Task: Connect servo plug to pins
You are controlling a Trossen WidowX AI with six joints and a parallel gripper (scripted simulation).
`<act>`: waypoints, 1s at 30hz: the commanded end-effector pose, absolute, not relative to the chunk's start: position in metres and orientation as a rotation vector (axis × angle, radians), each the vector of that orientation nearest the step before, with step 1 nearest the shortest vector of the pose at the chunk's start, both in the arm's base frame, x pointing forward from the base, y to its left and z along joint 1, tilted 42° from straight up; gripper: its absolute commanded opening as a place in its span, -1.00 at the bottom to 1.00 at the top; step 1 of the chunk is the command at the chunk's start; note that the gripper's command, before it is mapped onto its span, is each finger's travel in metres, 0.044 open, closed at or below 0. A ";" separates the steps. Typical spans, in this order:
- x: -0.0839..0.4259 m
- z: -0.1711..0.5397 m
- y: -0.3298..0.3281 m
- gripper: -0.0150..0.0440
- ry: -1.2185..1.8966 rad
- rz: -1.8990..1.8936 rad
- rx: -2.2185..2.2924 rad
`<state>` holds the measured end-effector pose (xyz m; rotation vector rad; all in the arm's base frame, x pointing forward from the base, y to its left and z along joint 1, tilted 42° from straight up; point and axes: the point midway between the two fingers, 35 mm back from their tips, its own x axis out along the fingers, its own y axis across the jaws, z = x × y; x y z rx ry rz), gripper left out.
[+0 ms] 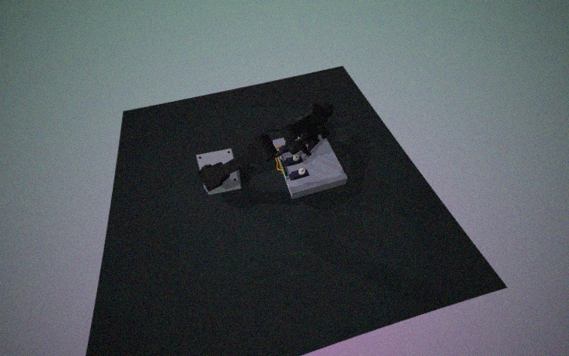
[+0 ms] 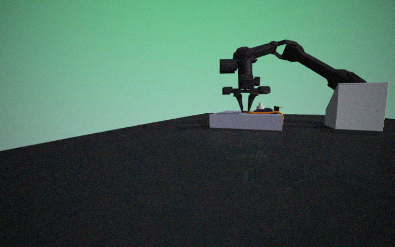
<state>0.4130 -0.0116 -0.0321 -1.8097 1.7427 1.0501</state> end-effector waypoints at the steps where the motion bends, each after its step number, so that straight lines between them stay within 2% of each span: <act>1: 0.412 -0.034 -0.012 -0.28 1.740 1.056 -1.821; 2: 0.412 -0.034 -0.012 -0.37 1.740 1.056 -1.821; 8: 0.413 -0.033 -0.011 -0.49 1.740 1.056 -1.821; 20: 0.416 0.007 0.025 -0.49 1.738 1.058 -1.820; 30: 0.403 0.012 0.032 -0.49 1.711 1.167 -1.879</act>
